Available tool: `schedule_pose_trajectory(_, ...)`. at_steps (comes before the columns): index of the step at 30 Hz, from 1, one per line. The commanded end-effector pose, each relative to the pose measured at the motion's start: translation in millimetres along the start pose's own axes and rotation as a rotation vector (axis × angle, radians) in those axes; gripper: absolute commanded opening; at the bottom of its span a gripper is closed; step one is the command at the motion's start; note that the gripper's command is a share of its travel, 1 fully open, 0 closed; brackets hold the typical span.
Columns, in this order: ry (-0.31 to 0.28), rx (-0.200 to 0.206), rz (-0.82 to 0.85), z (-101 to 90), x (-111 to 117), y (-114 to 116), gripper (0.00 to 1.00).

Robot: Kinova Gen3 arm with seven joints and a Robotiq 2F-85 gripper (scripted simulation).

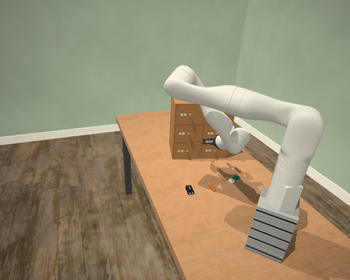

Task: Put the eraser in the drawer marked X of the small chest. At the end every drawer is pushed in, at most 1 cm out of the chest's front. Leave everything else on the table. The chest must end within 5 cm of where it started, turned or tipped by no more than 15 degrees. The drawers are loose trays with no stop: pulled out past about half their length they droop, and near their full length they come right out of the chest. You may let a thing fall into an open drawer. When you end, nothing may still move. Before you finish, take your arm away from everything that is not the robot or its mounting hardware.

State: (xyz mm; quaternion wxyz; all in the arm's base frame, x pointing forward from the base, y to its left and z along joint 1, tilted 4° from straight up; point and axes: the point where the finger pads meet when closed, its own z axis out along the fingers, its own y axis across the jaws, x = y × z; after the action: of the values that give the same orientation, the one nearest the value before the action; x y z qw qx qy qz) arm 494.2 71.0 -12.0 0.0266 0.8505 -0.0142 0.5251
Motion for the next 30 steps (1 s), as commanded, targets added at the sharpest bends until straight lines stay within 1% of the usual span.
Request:
schedule_pose_trajectory(1,-0.003,-0.002,-0.01,1.1,-5.7,1.8,1.0)
schedule_pose_trajectory(16,0.083,-0.001,-0.01,9.4,-9.0,1.8,1.0)
schedule_pose_trajectory(18,0.083,-0.001,-0.01,9.4,-9.0,1.8,1.0)
schedule_pose_trajectory(30,0.133,-0.001,-0.01,14.3,-10.9,1.8,1.0)
